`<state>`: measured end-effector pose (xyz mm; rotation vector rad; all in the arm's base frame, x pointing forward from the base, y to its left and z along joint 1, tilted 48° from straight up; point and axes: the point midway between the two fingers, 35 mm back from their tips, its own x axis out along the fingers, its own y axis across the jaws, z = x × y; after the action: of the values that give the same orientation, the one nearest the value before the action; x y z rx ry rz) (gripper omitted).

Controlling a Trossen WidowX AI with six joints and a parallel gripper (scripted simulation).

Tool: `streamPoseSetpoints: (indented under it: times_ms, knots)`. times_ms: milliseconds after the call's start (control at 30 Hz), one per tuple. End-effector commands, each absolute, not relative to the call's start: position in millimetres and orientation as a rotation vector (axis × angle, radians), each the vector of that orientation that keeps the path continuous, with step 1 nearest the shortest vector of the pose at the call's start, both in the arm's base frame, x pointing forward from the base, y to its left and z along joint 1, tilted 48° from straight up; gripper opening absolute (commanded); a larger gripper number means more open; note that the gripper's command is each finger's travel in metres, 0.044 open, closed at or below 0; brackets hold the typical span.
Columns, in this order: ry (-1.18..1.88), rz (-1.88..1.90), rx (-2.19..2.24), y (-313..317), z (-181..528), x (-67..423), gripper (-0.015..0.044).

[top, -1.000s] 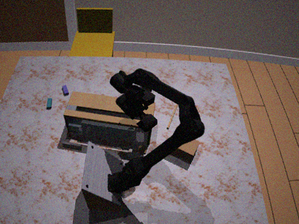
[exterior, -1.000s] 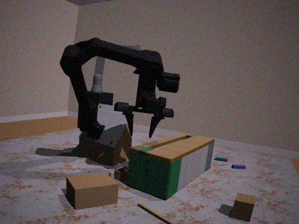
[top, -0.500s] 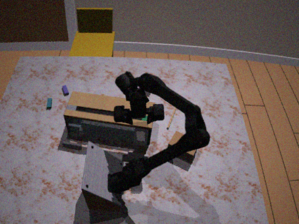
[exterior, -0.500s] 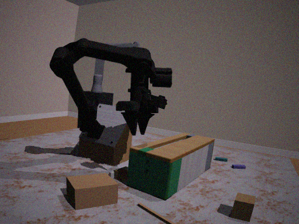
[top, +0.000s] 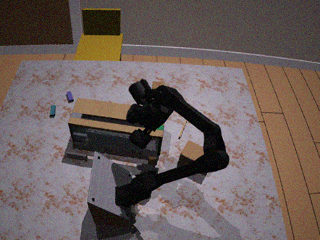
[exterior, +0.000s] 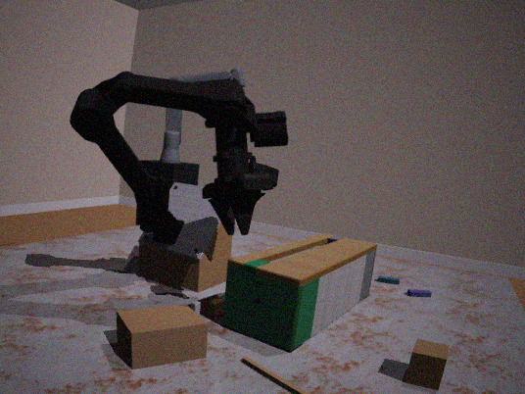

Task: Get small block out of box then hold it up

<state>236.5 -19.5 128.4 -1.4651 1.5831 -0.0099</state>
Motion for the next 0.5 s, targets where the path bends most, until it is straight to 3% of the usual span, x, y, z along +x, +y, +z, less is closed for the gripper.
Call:
streamPoseSetpoints:
  times_ms: [0, 467]
  knots:
    - [1.592, 0.651, -2.108, -25.0, 130.3, 222.7, 0.0285]
    - [1.364, 1.462, -2.733, -28.0, 134.4, 213.4, 0.0285]
